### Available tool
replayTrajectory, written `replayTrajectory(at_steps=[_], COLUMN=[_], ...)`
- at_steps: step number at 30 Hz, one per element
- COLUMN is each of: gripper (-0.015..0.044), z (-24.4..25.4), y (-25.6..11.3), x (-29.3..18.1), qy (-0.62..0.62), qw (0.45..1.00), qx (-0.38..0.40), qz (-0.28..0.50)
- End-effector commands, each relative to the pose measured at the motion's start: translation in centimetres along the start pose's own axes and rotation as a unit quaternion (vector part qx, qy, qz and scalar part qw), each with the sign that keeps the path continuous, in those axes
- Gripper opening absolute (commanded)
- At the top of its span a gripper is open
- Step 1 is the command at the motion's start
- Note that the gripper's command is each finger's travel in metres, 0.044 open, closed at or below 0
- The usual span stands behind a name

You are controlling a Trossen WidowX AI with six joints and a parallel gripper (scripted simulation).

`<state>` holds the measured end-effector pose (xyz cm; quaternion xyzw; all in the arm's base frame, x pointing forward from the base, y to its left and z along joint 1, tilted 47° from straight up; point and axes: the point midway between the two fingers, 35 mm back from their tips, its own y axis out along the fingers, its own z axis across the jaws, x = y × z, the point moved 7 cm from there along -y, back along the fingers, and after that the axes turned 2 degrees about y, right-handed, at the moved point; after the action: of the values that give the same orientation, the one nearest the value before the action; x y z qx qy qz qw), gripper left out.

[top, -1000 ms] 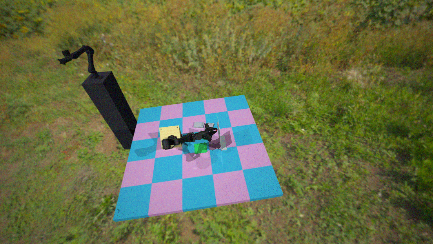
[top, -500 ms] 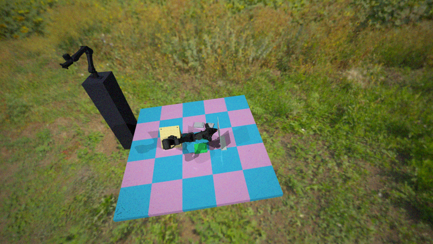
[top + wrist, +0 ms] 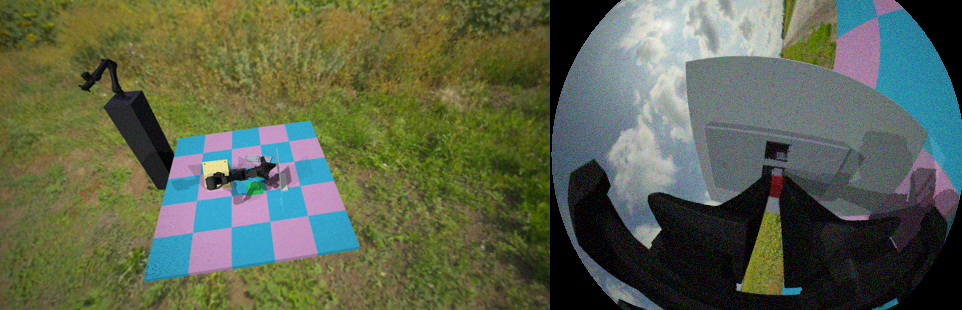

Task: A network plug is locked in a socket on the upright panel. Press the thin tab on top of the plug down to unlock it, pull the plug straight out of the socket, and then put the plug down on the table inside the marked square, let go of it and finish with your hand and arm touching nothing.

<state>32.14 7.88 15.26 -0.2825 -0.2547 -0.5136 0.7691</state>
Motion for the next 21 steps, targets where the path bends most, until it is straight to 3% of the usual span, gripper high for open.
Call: replayTrajectory(at_steps=[1, 21], gripper=[0.0, 0.0], z=[0.0, 0.0], y=[-0.2, -1.3], x=[-0.1, -0.3], qy=[0.002, 0.002], qw=[1.0, 1.0], qx=[-0.001, -0.001], qz=[0.0, 0.0])
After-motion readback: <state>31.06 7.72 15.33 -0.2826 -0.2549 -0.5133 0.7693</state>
